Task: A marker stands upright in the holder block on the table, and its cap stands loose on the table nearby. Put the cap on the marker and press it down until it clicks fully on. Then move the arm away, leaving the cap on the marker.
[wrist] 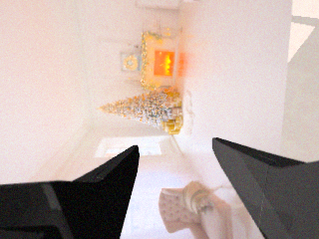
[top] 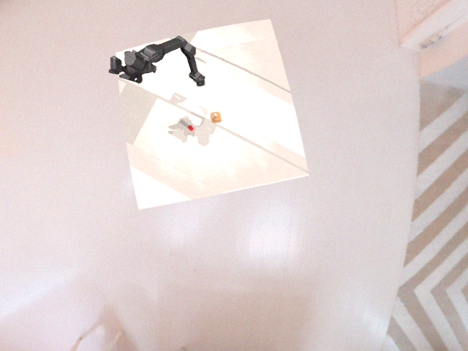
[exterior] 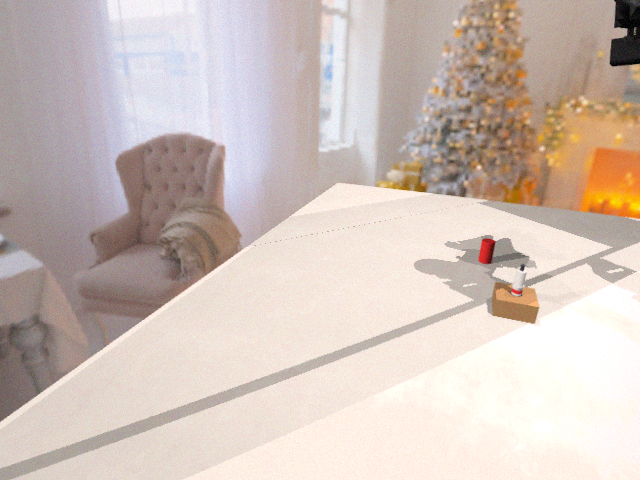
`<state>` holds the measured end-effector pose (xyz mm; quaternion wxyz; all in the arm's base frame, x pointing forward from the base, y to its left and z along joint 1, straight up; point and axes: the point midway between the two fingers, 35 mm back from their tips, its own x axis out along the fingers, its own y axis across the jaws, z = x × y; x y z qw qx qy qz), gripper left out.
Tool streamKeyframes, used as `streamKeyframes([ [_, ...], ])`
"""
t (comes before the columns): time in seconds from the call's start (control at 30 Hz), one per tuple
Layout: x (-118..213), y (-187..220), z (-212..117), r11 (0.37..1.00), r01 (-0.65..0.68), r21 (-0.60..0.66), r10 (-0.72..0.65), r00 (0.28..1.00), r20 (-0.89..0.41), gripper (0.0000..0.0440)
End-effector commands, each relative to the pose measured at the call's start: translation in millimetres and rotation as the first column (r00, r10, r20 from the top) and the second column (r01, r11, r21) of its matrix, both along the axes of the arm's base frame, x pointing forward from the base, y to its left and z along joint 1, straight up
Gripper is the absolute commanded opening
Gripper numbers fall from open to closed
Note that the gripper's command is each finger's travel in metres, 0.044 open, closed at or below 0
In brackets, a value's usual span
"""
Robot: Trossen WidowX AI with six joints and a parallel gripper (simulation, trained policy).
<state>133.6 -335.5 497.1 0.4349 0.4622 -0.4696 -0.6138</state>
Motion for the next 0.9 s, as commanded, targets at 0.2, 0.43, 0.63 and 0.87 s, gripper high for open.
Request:
streamKeyframes([
  [0.2,28.9,0.7,-26.6,0.995,-0.067,0.072,0.067,0.998,0.008,0.0306],
  [0.43,46.7,3.0,-43.4,0.987,-0.106,0.117,0.105,0.994,0.016,0.0308],
  [0.63,61.4,5.6,-58.2,0.978,-0.136,0.157,0.134,0.991,0.024,0.0309],
  [0.87,78.2,9.5,-75.8,0.964,-0.169,0.206,0.166,0.986,0.034,0.0310],
])
